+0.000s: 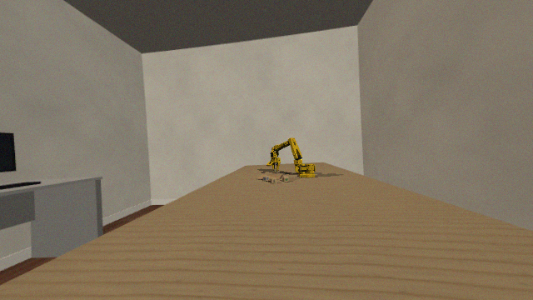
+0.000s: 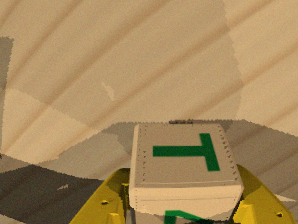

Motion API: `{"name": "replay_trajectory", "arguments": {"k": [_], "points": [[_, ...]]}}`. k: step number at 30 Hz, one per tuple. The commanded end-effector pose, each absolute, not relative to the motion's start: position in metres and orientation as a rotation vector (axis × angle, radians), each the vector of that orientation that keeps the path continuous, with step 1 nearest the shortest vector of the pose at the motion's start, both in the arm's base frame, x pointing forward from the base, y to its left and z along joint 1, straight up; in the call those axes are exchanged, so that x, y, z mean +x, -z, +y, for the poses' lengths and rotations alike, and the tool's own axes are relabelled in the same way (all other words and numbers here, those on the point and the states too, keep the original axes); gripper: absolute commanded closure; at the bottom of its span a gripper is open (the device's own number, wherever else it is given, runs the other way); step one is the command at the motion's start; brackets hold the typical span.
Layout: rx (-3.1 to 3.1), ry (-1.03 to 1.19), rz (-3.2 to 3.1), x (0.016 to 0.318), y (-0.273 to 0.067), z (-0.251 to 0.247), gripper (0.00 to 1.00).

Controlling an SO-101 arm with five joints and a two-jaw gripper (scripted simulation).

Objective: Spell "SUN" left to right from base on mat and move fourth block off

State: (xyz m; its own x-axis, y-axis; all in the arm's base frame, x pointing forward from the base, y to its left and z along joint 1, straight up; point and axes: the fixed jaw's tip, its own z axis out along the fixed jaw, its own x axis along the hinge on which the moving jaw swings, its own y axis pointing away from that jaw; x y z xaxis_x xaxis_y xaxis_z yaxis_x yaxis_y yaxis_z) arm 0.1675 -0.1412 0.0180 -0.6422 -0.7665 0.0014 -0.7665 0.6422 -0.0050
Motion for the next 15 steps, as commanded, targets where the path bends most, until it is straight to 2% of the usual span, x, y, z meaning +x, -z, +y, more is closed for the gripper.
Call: {"name": "replay_trajectory", "arguments": {"k": [1, 11, 15], "points": [[-1.312, 0.126, 2.811, 0.1753, -0.0295, -0.1490, 1.00], [-1.312, 0.126, 2.811, 0.1754, -0.0278, -0.1491, 1.00], [-1.312, 0.126, 2.811, 0.1754, -0.0278, -0.1491, 0.95]]}}
